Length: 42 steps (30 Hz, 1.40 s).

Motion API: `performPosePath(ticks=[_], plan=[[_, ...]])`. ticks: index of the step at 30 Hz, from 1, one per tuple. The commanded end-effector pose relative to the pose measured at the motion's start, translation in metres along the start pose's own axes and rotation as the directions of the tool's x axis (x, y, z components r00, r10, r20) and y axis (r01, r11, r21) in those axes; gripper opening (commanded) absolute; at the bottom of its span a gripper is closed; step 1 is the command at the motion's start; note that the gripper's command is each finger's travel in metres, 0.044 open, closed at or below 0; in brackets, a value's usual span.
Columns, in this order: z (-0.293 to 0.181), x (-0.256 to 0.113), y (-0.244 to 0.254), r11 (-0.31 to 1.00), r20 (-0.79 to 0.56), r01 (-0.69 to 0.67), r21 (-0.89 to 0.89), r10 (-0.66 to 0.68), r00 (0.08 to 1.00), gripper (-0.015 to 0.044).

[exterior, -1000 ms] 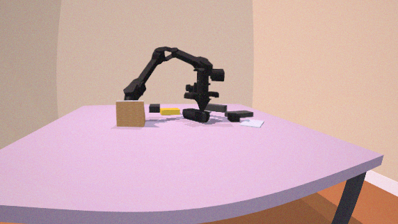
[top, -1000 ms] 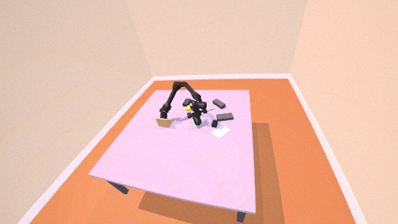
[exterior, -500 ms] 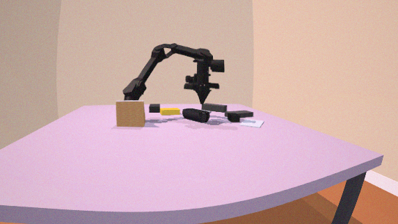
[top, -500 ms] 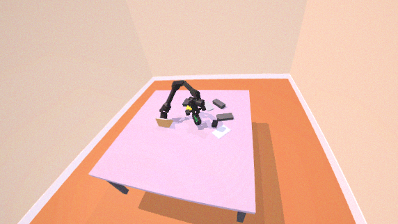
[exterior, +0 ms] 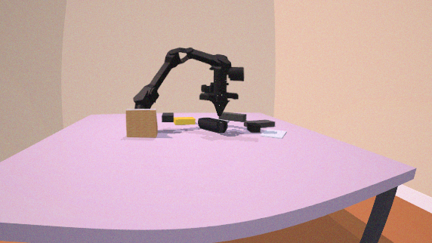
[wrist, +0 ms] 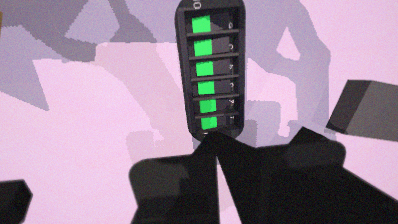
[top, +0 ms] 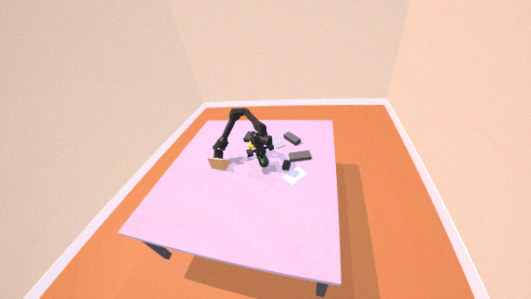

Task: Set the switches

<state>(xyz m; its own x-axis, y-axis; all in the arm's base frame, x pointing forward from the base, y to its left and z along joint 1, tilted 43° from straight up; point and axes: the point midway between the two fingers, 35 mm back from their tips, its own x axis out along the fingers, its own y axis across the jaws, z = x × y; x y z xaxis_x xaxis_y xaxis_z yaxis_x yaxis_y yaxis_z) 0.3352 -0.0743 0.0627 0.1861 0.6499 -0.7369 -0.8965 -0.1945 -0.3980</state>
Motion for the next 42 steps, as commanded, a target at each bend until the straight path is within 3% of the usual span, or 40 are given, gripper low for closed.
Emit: performPosePath(ticks=[1, 19, 42], plan=[[0.001, 0.008, 0.002, 1.000, 0.007, -0.003, 0.007, 0.003, 1.000, 0.0000], [0.001, 0.033, 0.002, 1.000, 0.008, -0.002, 0.007, 0.002, 1.000, 0.0000], [0.001, 0.033, 0.002, 1.000, 0.008, -0.002, 0.007, 0.002, 1.000, 0.0000]])
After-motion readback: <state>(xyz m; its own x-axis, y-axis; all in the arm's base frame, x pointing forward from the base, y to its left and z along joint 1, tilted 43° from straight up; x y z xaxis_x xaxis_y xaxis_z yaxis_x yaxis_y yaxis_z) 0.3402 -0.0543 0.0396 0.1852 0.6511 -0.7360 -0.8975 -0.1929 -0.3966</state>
